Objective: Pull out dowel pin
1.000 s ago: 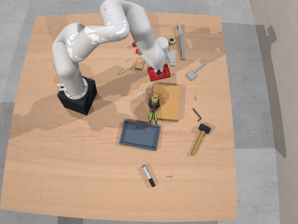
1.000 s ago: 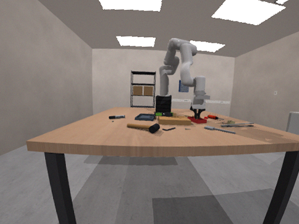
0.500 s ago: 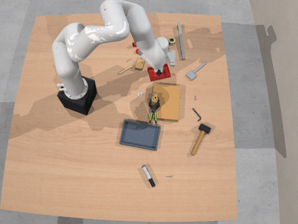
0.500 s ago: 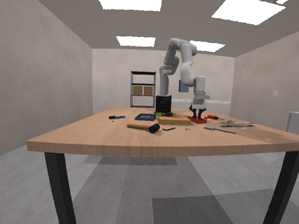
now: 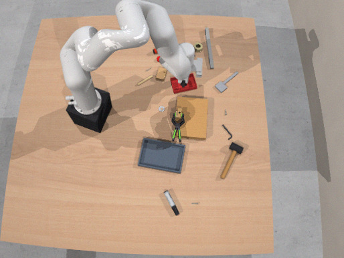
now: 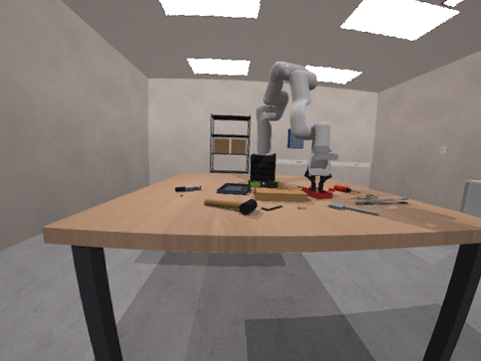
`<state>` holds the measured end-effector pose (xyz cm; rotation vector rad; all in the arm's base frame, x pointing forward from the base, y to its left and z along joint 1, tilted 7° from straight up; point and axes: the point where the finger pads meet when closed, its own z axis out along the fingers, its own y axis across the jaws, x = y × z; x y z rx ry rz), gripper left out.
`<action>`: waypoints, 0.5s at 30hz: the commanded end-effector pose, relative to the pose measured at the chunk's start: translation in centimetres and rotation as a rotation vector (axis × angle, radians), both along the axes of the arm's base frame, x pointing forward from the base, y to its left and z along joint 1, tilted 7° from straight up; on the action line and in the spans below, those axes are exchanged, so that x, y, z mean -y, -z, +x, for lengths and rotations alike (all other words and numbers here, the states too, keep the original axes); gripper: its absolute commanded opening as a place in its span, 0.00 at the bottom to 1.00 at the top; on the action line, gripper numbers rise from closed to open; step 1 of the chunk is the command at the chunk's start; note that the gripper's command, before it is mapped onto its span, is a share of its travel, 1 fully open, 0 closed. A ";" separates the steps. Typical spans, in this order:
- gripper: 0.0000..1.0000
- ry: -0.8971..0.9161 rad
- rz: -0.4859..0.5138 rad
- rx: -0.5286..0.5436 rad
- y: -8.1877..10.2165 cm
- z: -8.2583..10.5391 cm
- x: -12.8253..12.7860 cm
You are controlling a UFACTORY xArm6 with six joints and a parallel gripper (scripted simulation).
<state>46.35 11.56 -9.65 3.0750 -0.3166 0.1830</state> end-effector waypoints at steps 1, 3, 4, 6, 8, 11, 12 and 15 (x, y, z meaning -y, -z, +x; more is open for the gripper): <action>0.28 0.000 0.001 0.004 -0.1 0.2 -0.1; 0.28 0.000 0.001 0.004 -0.1 0.2 -0.1; 0.28 0.000 0.001 0.004 -0.1 0.2 -0.1; 0.28 0.000 0.001 0.004 -0.1 0.2 -0.1; 0.28 0.000 0.001 0.004 -0.2 0.2 -0.1; 0.28 0.000 0.001 0.004 -0.2 0.2 -0.1; 0.28 0.000 0.001 0.004 -0.2 0.2 -0.1; 0.28 0.000 0.001 0.004 -0.5 0.1 -0.1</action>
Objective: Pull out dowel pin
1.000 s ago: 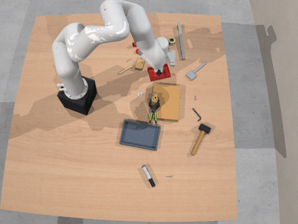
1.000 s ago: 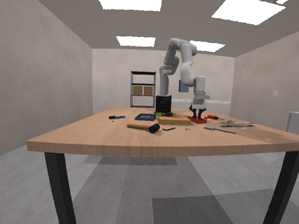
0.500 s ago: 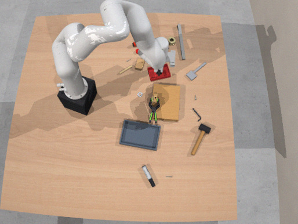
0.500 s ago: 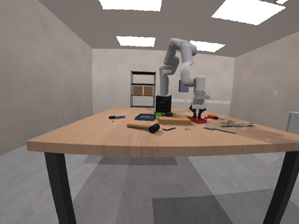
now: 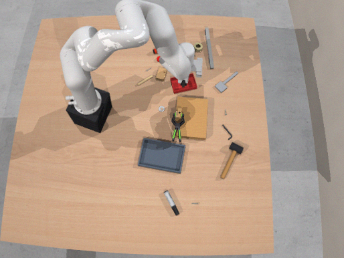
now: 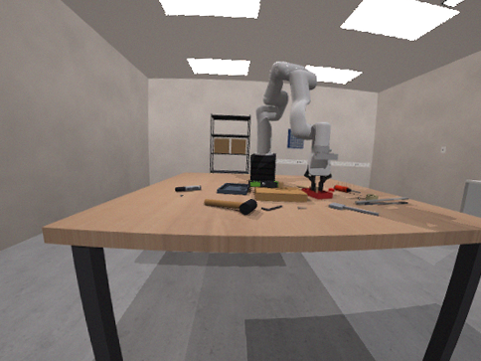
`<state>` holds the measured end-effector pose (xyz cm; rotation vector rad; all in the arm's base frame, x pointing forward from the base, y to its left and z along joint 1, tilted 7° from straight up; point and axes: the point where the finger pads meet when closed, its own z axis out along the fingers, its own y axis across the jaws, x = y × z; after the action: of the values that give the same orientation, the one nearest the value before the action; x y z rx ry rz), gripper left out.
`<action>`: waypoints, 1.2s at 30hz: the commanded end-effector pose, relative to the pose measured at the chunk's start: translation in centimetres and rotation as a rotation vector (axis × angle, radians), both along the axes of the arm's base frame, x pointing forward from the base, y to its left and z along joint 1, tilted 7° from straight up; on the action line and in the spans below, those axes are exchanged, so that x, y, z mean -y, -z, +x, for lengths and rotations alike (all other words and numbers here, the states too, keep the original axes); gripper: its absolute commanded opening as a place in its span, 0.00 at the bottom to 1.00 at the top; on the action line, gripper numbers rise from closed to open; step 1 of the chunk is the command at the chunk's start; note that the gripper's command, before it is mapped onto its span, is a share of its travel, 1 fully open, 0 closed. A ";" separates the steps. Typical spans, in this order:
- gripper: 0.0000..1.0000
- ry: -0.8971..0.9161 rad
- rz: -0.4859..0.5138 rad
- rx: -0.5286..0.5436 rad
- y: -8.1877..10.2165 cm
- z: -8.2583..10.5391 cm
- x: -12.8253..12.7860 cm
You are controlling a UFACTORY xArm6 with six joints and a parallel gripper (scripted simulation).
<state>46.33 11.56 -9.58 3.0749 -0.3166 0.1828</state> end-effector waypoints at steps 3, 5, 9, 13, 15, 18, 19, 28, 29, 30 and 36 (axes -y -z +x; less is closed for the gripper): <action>0.28 0.000 0.001 0.004 -0.6 0.1 -0.1; 0.28 0.000 0.001 0.004 -0.7 0.1 -0.1; 0.28 0.000 0.001 0.004 -1.5 0.0 -0.1; 0.28 0.000 0.001 0.004 -2.5 -0.1 -0.2; 0.28 0.000 0.001 0.004 -3.1 -0.2 -0.2; 0.28 0.000 0.001 0.004 -4.1 -0.3 -0.3; 0.28 0.000 0.001 0.004 -4.4 -0.3 -0.3; 0.28 0.000 0.001 0.004 -7.0 -0.6 -0.4; 0.28 0.000 0.001 0.004 -7.3 -0.6 -0.5; 0.28 0.000 0.001 0.004 -7.7 -0.7 -0.5; 0.28 0.000 0.001 0.005 -9.7 -0.9 -0.6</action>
<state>45.51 12.05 -1.84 3.0749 -0.3167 0.1854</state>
